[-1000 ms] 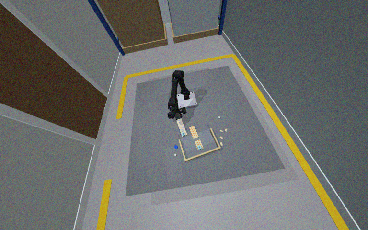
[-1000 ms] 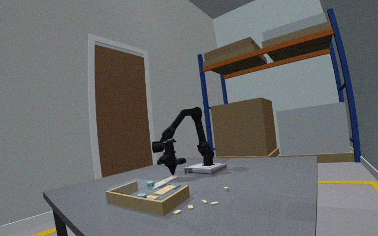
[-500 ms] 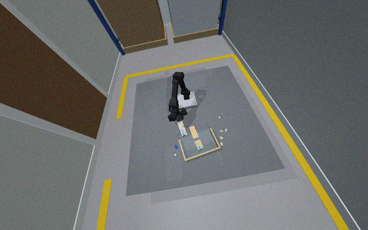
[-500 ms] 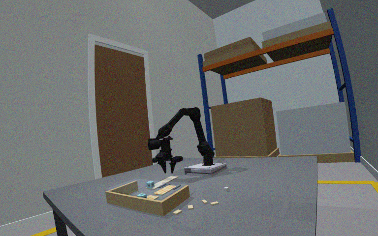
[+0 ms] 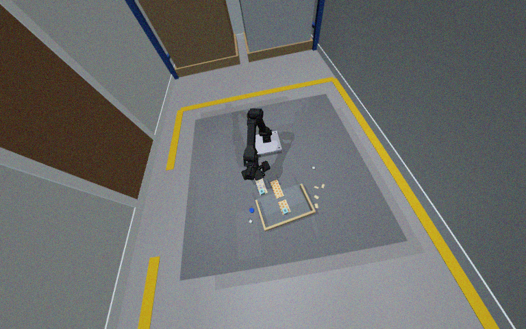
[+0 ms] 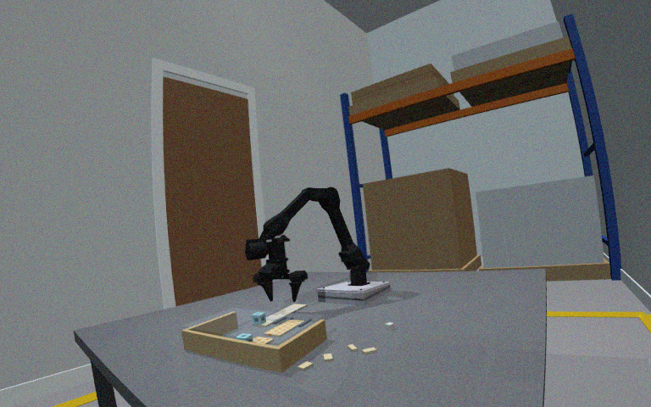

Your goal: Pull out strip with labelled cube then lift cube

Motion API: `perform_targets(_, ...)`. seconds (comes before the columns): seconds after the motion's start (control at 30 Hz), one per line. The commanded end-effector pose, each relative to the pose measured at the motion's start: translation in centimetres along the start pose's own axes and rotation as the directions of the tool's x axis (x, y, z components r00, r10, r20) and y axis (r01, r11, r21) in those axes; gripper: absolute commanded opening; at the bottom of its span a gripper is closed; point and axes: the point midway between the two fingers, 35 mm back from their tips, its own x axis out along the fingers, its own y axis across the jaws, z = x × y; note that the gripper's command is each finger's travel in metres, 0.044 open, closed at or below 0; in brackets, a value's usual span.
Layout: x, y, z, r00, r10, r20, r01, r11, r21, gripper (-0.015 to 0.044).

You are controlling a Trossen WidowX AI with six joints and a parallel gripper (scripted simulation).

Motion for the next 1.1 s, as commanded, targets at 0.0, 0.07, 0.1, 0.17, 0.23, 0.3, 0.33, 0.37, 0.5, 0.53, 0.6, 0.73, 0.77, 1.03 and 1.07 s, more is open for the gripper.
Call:
perform_targets(0.0,-0.4,-0.2,1.5,1.0,-0.002,0.01,0.002,1.0,0.003,0.044)
perform_targets(0.07,-0.4,-0.3,2.1,1.0,-0.003,0.011,0.002,1.0,0.003,0.044)
perform_targets(0.1,-0.5,-0.3,2.4,1.0,-0.003,0.011,0.003,1.0,0.003,0.044)
perform_targets(0.17,-0.5,-0.4,3.1,1.0,-0.003,0.012,0.003,1.0,0.003,0.044)
perform_targets(0.23,-0.6,-0.5,3.7,1.0,-0.003,0.012,0.003,1.0,0.003,0.044)
perform_targets(0.3,-0.7,-0.5,4.3,1.0,-0.003,0.013,0.003,1.0,0.003,0.044)
perform_targets(0.33,-0.8,-0.6,4.7,1.0,-0.003,0.013,0.003,1.0,0.003,0.044)
perform_targets(0.37,-0.8,-0.6,5.0,1.0,-0.003,0.013,0.003,1.0,0.003,0.044)
perform_targets(0.5,-1.0,-0.9,6.2,1.0,-0.003,0.014,0.003,1.0,0.003,0.044)
perform_targets(0.53,-1.1,-0.9,6.6,1.0,-0.003,0.014,0.003,1.0,0.003,0.044)
perform_targets(0.6,-1.2,-1.1,7.2,1.0,-0.003,0.015,0.003,1.0,0.003,0.044)
perform_targets(0.73,-1.5,-1.3,8.4,1.0,-0.003,0.016,0.003,1.0,0.003,0.044)
perform_targets(0.77,-1.6,-1.3,8.7,1.0,-0.003,0.016,0.003,1.0,0.003,0.044)
perform_targets(1.03,-2.3,-1.8,11.2,1.0,-0.003,0.018,0.003,1.0,0.003,0.044)
perform_targets(1.07,-2.4,-1.8,11.4,1.0,-0.003,0.018,0.003,1.0,0.003,0.044)
